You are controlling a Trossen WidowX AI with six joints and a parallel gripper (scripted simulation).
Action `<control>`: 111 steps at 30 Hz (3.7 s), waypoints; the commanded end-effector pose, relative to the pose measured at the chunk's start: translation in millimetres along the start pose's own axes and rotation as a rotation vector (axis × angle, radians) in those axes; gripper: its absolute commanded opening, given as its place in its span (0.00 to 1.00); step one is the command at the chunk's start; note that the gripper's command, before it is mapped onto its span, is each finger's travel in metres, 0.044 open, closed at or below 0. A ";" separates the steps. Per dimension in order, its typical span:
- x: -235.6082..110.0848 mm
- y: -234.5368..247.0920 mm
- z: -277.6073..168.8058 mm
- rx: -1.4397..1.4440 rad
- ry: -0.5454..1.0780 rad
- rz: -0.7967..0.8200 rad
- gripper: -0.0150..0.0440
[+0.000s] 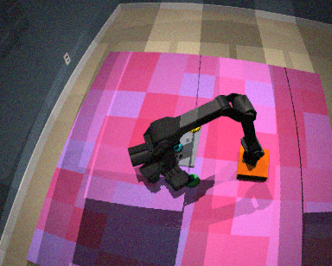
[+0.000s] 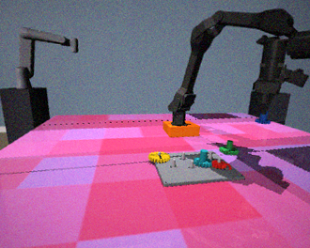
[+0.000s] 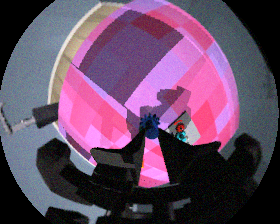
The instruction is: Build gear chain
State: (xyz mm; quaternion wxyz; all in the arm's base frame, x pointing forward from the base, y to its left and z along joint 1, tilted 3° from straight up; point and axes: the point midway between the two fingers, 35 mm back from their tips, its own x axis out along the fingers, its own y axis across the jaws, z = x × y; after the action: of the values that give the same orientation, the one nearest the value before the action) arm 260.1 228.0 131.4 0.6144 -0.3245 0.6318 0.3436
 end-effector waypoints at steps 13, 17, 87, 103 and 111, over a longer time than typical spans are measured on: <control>-23.9 -3.9 -6.8 0.011 -0.001 0.001 0.25; -20.3 -13.4 -9.7 0.026 0.000 0.005 0.25; 41.5 -171.3 -104.0 0.015 0.010 -0.019 0.25; 56.0 -197.5 -136.9 0.004 0.011 -0.020 0.25; 56.3 -199.8 -140.5 -0.026 0.012 -0.020 0.25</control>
State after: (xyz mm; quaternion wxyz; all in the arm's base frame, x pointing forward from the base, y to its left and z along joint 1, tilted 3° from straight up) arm 346.4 2.2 69.4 0.6141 -0.3319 0.6315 0.3375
